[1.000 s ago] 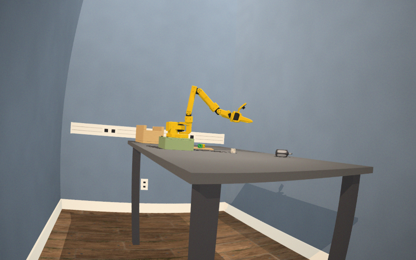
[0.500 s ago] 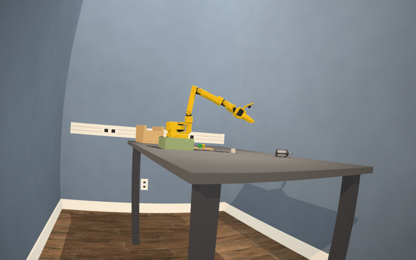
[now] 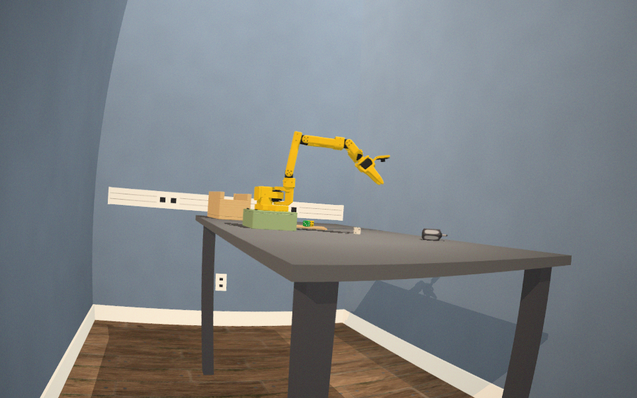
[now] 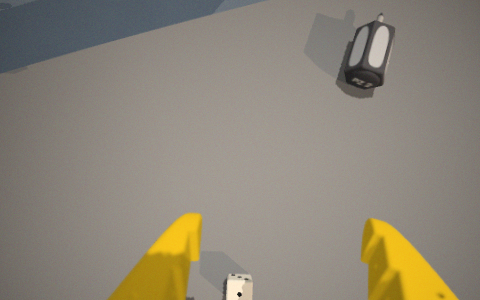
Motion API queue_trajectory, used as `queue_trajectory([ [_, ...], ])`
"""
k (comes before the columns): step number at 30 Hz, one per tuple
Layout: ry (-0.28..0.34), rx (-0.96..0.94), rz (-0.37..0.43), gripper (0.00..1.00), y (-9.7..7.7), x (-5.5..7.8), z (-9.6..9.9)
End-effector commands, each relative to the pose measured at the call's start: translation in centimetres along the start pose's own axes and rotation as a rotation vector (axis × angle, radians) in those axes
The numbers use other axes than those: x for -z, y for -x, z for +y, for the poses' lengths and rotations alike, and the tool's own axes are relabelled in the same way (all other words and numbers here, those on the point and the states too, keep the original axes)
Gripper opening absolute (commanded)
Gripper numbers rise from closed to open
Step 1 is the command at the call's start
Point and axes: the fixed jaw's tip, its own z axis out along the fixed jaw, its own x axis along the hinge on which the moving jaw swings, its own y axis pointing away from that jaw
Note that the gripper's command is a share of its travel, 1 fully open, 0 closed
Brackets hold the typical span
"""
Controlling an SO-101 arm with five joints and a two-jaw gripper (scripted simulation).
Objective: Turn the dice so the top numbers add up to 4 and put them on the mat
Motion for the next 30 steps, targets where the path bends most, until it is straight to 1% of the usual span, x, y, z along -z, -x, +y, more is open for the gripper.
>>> queue_trajectory([
  [1,0.005,-0.005,0.108,0.28,-0.5,0.6,0.4],
  [5,0.005,-0.006,0.162,0.28,-0.8,1.4,0.4],
  [10,0.004,-0.006,0.210,0.28,-1.2,2.1,0.5],
  [20,0.003,-0.007,0.248,0.28,-1.4,2.8,0.5],
  [30,0.003,-0.007,0.253,0.28,-1.5,2.8,0.5],
])
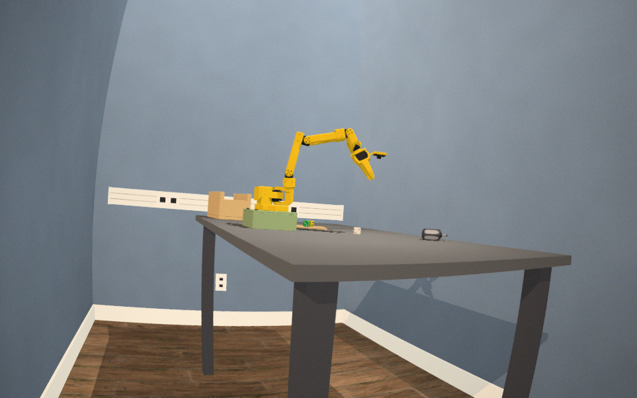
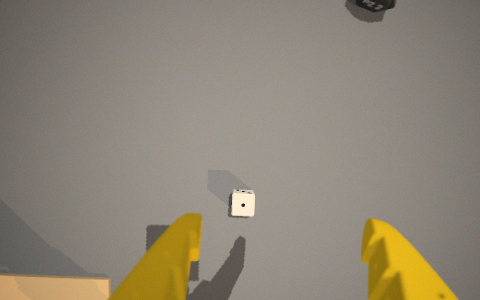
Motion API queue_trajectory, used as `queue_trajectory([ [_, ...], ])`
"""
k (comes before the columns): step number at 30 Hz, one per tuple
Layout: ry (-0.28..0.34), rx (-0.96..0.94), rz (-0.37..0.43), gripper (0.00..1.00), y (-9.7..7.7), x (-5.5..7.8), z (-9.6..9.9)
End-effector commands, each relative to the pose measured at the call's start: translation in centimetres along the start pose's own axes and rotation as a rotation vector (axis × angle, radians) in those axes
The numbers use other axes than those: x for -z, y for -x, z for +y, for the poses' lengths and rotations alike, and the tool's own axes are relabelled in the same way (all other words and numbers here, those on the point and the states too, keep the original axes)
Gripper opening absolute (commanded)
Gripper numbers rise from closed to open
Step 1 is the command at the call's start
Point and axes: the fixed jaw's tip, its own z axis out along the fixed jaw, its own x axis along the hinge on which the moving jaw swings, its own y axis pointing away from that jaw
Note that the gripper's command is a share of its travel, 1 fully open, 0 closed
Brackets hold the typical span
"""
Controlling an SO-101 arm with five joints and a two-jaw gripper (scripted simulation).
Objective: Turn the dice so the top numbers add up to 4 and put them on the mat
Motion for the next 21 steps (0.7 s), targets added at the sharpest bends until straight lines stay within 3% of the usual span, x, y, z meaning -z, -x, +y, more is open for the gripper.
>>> queue_trajectory([
  [1,0.005,-0.004,0.020,0.28,-0.2,-0.3,0.3],
  [6,0.003,-0.003,0.062,0.28,-0.7,-1.2,0.3],
  [14,-0.005,-0.003,0.268,0.28,-4.0,-5.4,0.2],
  [16,-0.005,-0.003,0.268,0.28,-4.0,-5.4,0.2],
  [21,-0.011,-0.002,0.413,0.28,-6.8,-7.9,0.1],
])
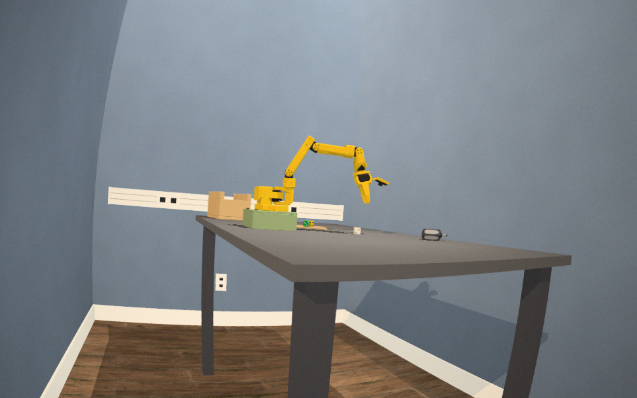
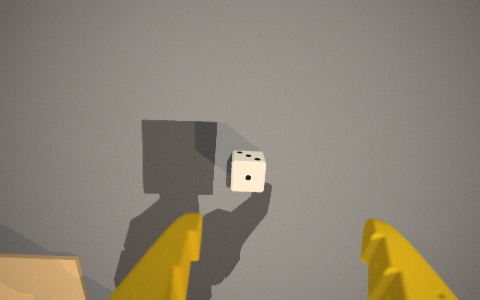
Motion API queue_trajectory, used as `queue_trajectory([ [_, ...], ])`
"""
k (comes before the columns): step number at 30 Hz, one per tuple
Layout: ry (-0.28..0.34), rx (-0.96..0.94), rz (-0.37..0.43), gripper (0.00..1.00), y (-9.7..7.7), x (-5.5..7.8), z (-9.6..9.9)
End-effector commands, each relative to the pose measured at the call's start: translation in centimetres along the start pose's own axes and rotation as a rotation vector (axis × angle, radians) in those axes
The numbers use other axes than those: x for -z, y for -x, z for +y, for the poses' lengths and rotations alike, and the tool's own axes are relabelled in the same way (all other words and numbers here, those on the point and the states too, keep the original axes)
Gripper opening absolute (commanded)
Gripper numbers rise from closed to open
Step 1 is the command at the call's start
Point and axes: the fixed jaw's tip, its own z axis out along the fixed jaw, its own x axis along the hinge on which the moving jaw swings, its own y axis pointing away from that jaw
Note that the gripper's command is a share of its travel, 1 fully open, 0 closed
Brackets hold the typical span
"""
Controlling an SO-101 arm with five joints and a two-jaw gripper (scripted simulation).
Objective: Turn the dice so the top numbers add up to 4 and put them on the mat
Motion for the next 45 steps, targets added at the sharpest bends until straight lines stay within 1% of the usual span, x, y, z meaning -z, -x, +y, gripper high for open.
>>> queue_trajectory([
  [1,-0.003,-0.002,0.137,0.28,-1.8,-2.8,0.2],
  [3,-0.004,-0.002,0.175,0.28,-2.4,-3.6,0.2],
  [6,-0.006,-0.002,0.209,0.28,-3.0,-4.3,0.2],
  [12,-0.006,-0.002,0.218,0.28,-3.2,-4.5,0.2],
  [13,-0.009,-0.005,0.251,0.28,-3.7,-4.4,0.6],
  [34,-0.009,-0.005,0.251,0.28,-3.7,-4.5,0.6],
  [45,-0.009,-0.005,0.251,0.28,-3.8,-5.4,0.6],
])
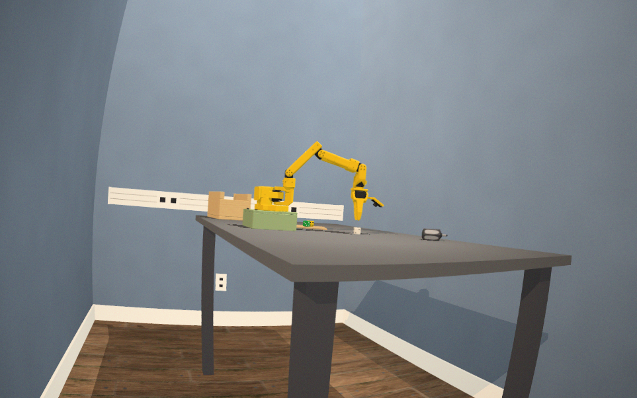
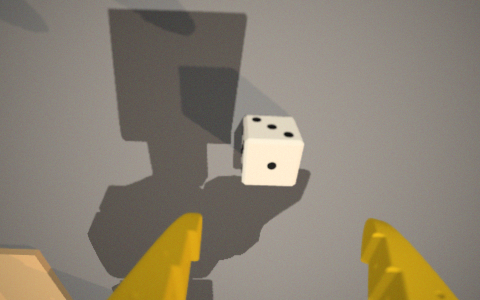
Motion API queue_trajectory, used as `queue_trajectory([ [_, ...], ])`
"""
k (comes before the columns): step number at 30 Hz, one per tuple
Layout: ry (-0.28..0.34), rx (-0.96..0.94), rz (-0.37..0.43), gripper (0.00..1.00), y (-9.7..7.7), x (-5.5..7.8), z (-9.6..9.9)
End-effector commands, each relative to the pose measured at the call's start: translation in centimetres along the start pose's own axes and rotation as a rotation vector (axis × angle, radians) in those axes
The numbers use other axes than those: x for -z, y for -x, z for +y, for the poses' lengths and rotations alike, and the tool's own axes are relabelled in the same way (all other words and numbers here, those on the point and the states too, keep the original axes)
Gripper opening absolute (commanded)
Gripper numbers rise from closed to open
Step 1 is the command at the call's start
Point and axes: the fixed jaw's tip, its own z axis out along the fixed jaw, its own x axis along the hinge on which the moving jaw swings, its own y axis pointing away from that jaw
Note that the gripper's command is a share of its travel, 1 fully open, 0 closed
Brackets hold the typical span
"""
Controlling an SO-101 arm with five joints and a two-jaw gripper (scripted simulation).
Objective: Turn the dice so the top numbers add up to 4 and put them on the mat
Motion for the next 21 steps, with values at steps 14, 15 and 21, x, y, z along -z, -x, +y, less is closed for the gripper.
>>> queue_trajectory([
  [14,0.000,-0.002,0.008,0.28,0.0,-3.0,0.3],
  [15,0.000,-0.002,0.008,0.28,0.0,-3.1,0.3],
  [21,0.000,-0.002,0.008,0.28,0.0,-3.7,0.3],
])
